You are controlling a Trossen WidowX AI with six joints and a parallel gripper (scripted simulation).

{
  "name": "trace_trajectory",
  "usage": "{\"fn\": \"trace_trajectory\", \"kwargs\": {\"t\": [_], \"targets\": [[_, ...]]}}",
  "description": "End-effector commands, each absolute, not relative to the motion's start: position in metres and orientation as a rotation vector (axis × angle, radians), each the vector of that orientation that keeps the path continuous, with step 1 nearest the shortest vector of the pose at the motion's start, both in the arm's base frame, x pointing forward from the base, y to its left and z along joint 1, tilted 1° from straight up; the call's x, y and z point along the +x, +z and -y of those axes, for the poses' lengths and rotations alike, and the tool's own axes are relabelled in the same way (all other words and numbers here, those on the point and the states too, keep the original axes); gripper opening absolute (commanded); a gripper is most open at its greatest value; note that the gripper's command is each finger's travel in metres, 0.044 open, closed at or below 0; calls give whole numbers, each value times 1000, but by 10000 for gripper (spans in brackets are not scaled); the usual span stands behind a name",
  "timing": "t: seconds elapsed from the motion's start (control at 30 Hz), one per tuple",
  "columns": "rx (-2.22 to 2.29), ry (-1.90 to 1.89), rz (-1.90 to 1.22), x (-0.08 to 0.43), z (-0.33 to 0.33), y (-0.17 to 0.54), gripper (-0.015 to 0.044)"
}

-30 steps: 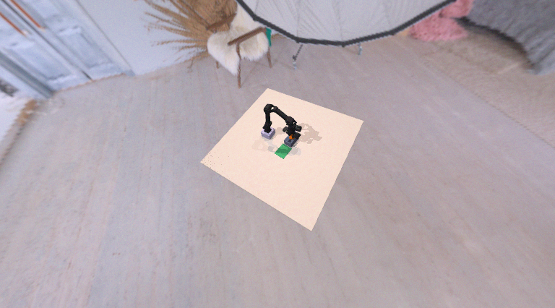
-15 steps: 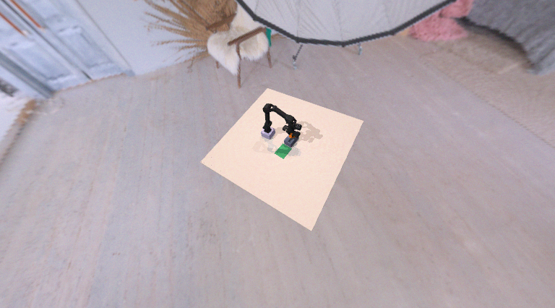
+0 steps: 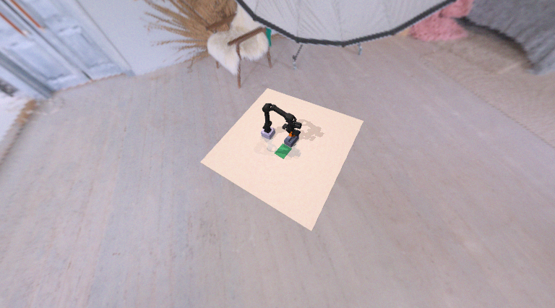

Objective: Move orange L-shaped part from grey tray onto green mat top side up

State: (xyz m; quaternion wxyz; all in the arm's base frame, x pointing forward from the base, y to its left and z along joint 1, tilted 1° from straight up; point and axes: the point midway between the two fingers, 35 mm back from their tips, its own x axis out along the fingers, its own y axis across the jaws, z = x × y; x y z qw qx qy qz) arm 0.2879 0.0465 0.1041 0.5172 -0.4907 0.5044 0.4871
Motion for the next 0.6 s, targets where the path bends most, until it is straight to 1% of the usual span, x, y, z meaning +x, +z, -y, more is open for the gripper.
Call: {"fn": "trace_trajectory", "kwargs": {"t": [0.0,0.37,0.57], "targets": [[-1180,1168,-1199,289,-47,114,0],[-1180,1168,-1199,289,-47,124,0],[-1181,1167,-1200,287,-33,122,0]]}}
